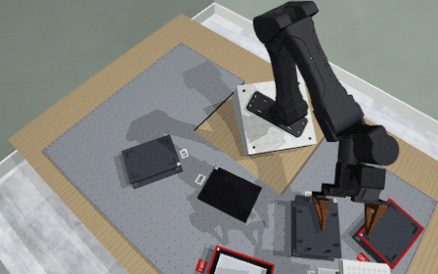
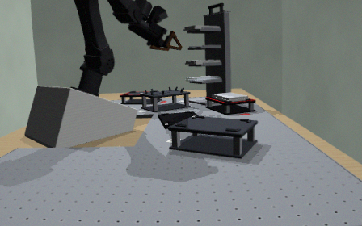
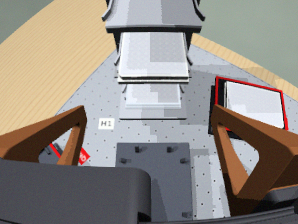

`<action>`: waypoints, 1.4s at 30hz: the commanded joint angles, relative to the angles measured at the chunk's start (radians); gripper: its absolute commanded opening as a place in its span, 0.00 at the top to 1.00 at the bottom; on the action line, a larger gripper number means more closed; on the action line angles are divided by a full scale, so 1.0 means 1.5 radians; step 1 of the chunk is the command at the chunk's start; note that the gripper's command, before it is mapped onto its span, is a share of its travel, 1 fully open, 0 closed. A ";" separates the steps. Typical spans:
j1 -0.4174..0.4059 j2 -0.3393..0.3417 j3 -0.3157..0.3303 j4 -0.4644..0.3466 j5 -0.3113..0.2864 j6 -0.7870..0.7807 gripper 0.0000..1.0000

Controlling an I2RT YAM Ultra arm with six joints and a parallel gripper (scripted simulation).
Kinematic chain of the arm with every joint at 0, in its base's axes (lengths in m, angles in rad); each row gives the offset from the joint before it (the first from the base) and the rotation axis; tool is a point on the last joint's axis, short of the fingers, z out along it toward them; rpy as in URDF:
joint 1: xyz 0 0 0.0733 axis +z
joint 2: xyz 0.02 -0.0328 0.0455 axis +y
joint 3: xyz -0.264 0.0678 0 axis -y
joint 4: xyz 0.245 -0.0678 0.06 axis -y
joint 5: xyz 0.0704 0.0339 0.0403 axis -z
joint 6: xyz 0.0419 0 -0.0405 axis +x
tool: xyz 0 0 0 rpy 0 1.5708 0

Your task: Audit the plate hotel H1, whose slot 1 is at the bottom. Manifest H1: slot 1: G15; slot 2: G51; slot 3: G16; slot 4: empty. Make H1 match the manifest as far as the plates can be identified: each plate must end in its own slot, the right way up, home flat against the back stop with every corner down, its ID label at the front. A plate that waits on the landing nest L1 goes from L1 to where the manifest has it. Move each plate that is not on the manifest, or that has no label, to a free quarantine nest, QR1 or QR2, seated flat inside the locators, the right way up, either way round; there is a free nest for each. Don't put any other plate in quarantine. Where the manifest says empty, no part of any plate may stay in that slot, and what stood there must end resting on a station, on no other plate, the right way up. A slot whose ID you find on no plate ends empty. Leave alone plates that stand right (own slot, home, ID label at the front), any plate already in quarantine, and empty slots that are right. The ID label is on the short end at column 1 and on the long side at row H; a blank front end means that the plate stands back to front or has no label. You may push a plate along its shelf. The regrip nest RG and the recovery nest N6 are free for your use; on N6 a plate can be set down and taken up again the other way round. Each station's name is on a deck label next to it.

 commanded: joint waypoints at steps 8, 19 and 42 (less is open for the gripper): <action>0.029 -0.031 -0.022 -0.013 0.038 0.006 0.00; 0.020 -0.014 -0.054 0.037 0.029 0.005 0.00; 0.000 0.046 -0.124 0.169 0.010 0.000 0.00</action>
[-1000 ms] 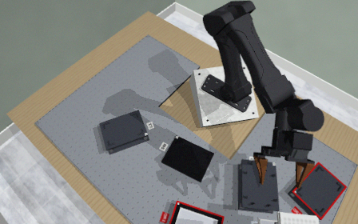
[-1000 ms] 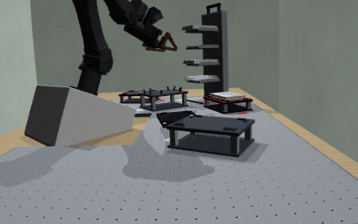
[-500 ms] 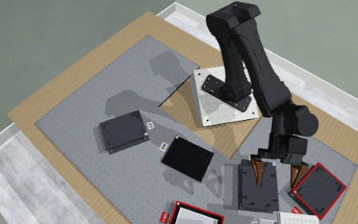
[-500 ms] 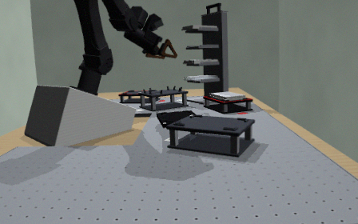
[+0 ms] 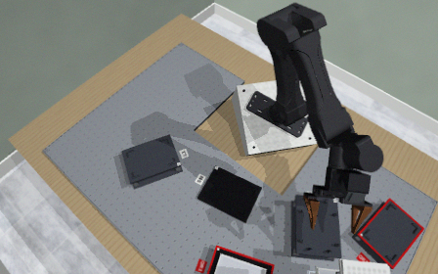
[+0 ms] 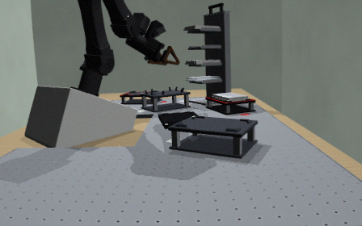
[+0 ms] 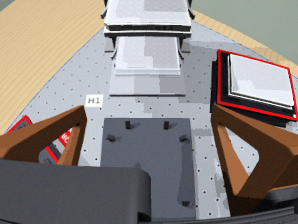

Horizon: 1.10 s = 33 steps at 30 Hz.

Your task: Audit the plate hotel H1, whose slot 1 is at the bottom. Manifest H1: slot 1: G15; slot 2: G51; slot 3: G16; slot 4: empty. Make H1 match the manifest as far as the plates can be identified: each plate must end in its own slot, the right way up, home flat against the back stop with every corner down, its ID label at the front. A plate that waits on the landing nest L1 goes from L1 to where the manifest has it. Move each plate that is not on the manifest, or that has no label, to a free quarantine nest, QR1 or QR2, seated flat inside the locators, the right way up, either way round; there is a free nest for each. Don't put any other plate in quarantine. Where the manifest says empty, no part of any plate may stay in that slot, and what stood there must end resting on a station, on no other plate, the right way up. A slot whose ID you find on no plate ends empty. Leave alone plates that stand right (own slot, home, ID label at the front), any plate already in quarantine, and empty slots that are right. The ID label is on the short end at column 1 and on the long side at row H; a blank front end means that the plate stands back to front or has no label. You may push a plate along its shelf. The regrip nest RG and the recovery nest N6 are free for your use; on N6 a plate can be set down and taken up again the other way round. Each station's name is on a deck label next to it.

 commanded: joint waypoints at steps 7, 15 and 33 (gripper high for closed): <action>-0.004 0.020 -0.015 0.061 -0.005 -0.001 0.00; -0.030 0.060 -0.002 0.090 -0.030 -0.006 0.00; -0.066 0.117 0.028 0.121 -0.065 -0.013 0.00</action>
